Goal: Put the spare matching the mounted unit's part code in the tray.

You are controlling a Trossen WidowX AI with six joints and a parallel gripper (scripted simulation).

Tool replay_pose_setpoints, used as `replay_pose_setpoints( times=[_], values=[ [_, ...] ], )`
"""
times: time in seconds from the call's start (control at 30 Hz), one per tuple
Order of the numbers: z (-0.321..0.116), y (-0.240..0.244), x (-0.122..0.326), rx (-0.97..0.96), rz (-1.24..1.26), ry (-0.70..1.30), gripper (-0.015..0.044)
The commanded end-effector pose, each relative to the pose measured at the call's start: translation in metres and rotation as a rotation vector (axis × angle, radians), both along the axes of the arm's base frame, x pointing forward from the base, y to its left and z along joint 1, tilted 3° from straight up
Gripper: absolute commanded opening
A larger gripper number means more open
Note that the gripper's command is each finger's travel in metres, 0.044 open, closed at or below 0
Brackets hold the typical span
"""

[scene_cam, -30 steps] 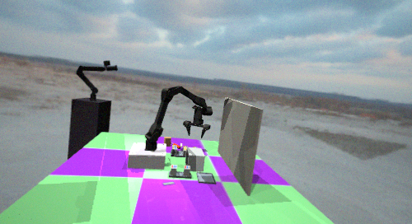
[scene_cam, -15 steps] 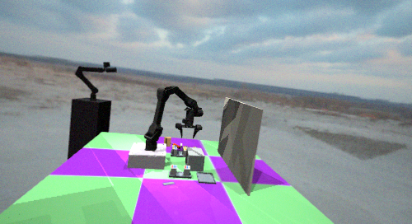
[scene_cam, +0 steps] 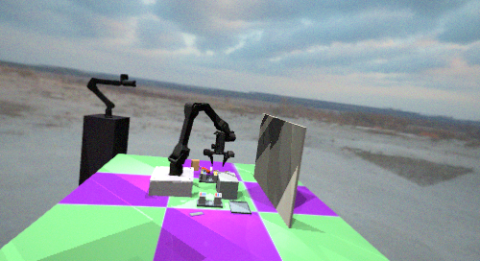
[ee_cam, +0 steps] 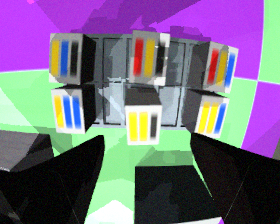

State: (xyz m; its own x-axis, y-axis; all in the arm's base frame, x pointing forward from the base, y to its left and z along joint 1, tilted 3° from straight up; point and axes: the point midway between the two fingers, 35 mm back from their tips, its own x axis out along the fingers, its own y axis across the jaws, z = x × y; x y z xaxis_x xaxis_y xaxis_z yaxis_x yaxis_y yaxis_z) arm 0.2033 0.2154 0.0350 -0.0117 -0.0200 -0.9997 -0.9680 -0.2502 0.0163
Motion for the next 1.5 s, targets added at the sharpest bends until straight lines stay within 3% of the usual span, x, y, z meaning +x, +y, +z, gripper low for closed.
replay_pose_setpoints(
  times=[0.0,1.47],
  values=[
    [-0.006,0.000,0.000,-0.001,0.004,0.003,0.0300],
    [-0.078,-0.004,-0.002,-0.001,0.004,0.004,0.0300]
  ],
)
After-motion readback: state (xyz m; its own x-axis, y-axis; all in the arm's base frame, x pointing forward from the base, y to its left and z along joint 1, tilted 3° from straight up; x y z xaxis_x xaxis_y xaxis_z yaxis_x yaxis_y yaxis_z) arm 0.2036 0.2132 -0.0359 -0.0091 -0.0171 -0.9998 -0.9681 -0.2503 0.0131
